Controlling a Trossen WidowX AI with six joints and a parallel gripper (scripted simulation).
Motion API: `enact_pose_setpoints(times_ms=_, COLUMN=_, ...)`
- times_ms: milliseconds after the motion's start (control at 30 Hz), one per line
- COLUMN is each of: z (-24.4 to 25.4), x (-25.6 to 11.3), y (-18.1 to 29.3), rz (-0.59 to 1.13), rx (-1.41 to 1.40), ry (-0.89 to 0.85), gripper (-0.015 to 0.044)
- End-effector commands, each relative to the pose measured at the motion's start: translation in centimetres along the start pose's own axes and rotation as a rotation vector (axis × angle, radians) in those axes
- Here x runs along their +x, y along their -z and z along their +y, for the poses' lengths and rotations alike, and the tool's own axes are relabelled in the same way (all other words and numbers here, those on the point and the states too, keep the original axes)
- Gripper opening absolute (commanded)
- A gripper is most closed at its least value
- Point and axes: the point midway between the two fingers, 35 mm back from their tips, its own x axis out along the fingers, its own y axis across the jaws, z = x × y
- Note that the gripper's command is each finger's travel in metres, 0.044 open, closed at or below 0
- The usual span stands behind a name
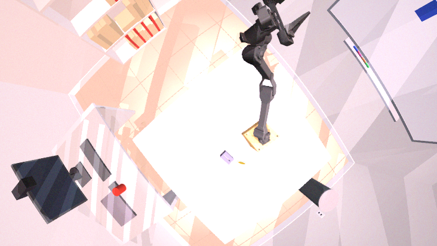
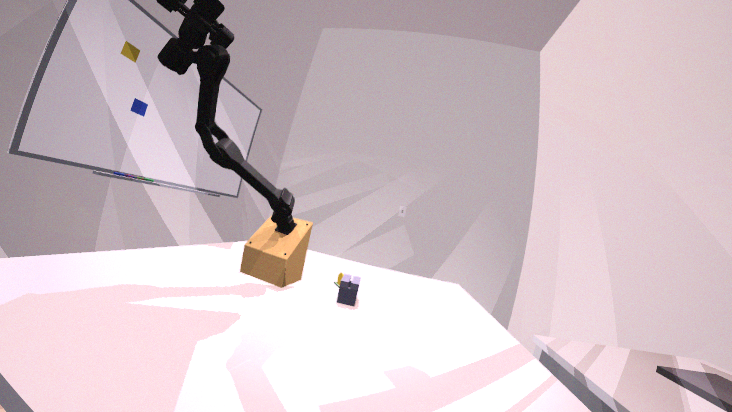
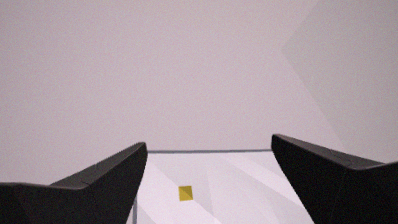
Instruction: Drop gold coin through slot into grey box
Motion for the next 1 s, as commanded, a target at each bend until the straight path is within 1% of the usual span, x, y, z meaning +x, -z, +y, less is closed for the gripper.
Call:
enact_pose_setpoints(times_ms=0, z=0.0, x=0.0, y=-0.1, rz=-0.002, rx=0.002, ry=-0.001, gripper=0.0374)
enact_pose_setpoints(times_ms=100, z=-0.2, x=-0.3, y=-1.8, rz=-0.027, rx=0.026, ry=-0.023, gripper=0.0295)
enact_pose_setpoints(times_ms=267, z=-1.5, x=-1.6, y=-7.9, rz=-0.133, rx=0.113, ry=-0.098, gripper=0.0164)
enact_pose_setpoints(times_ms=300, z=-1.9, x=-2.0, y=-9.3, rz=-0.158, rx=0.131, ry=-0.112, gripper=0.0161)
enact_pose_setpoints(times_ms=467, z=-3.4, x=-2.9, y=-11.4, rz=-0.216, rx=0.132, ry=-0.117, gripper=0.0161)
enact_pose_setpoints(times_ms=667, z=-5.1, x=-4.4, y=-15.4, rz=-0.307, rx=0.187, ry=-0.151, gripper=0.0161)
enact_pose_setpoints(times_ms=867, z=-9.0, x=-7.8, y=-22.5, rz=-0.500, rx=0.251, ry=-0.191, gripper=0.0161)
enact_pose_setpoints(times_ms=967, z=-10.4, x=-9.1, y=-24.6, rz=-0.566, rx=0.270, ry=-0.198, gripper=0.0161)
